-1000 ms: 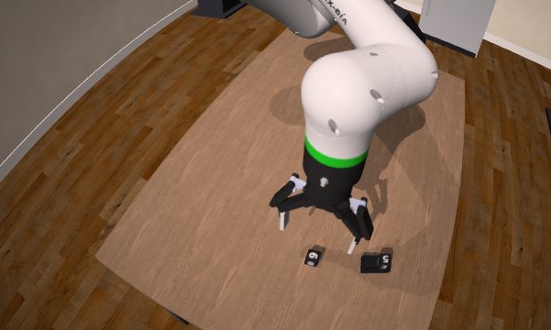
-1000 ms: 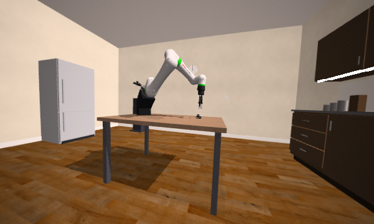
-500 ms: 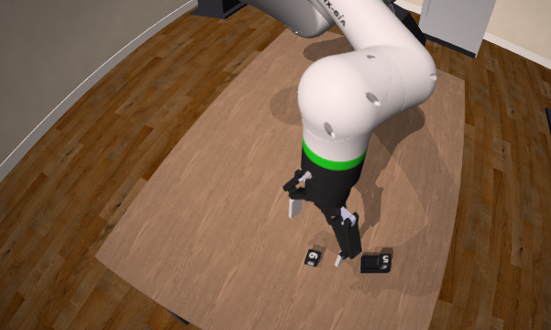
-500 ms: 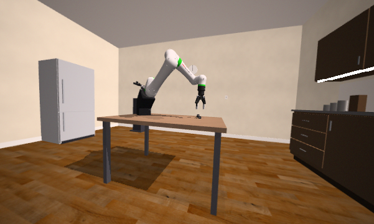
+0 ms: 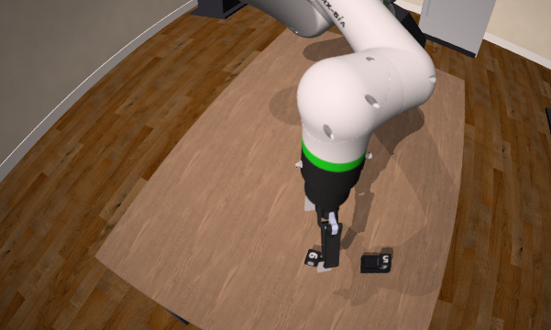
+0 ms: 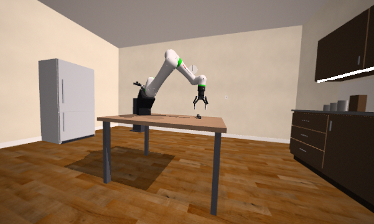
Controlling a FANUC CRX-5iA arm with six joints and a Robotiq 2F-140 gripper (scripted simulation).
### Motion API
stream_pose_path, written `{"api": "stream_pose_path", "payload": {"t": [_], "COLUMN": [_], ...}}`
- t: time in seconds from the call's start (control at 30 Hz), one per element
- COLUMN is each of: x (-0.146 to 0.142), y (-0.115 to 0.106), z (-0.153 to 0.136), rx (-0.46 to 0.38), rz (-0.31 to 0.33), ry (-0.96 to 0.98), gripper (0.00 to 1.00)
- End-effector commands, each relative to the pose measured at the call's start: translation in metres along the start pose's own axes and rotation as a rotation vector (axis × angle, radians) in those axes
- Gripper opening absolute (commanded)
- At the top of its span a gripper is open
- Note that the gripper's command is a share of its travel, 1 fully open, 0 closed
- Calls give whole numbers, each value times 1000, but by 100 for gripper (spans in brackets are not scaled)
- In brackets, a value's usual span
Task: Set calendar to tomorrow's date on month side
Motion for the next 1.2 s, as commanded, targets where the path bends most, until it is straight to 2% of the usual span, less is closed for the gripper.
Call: {"api": "stream_pose_path", "payload": {"t": [0.0, 0.23, 0.47, 0.5, 1.17], "x": [1, 1, 1, 1, 1], "y": [0, 2, 3, 3, 3], "z": [-1, -1, -1, -1, -1], "rx": [11, 10, 9, 9, 9], "rz": [8, 9, 10, 10, 10], "ry": [108, 377, 495, 495, 495], "gripper": [100, 100, 100, 35, 35]}}
Point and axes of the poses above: the point where the finger pads meet when closed, its own y axis out along the fingers, its own x axis across the jaws, z = x × y, the point moved 10 cm from there along -y, back along the fingers, and after that the axes turned 13 degrees about y, right-handed, at the moved point
